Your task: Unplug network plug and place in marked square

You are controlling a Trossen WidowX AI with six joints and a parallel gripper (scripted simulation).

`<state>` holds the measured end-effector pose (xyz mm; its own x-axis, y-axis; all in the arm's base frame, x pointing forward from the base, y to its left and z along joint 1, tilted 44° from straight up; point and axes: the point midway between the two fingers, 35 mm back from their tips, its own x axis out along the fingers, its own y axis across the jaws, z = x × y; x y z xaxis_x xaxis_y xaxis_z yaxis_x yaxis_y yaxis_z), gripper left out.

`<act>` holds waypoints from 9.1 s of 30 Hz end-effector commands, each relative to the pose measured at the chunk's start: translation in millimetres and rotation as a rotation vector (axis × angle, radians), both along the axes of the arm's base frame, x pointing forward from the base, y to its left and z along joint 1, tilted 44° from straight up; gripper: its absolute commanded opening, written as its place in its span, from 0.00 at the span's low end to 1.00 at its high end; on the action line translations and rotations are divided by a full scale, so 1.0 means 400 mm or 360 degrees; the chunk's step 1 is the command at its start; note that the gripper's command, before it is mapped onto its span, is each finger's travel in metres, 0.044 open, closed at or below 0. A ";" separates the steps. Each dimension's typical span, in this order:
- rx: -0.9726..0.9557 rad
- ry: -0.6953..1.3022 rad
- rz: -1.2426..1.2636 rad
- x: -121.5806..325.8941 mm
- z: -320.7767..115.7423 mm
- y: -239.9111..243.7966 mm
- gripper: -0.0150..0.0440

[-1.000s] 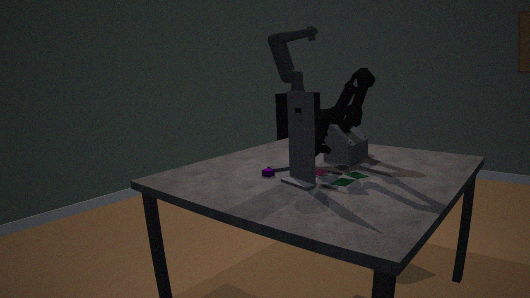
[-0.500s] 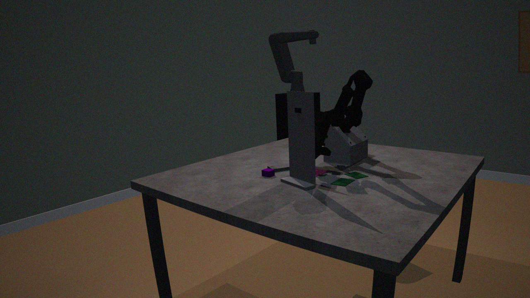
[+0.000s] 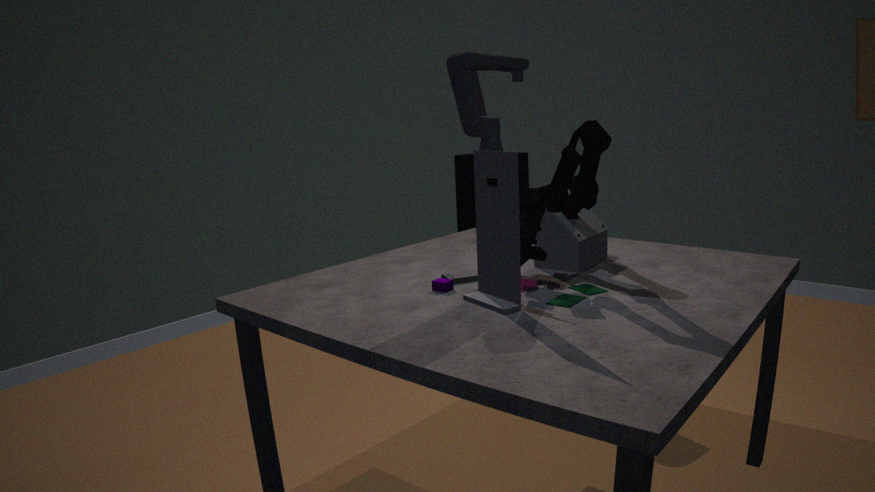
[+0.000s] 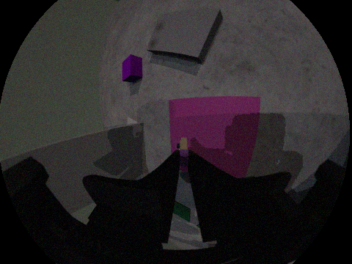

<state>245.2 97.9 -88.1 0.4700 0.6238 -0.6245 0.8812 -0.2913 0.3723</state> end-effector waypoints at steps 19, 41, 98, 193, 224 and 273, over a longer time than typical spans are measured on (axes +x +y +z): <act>0.0002 0.0017 -0.0009 -0.015 -0.030 0.024 0.25; 0.0010 0.0008 -0.0003 -0.017 -0.032 0.043 0.25; -0.0010 0.0019 -0.0005 -0.036 0.014 -0.026 0.52; -0.0010 0.0015 -0.0007 -0.024 0.138 -0.143 0.52; -0.0027 0.0033 -0.0006 0.009 0.243 -0.266 0.52; -0.0013 0.0012 -0.0011 0.003 0.340 -0.331 1.00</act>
<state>246.1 -34.7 46.5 0.4659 0.6135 -0.6376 0.8842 -0.2949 0.3623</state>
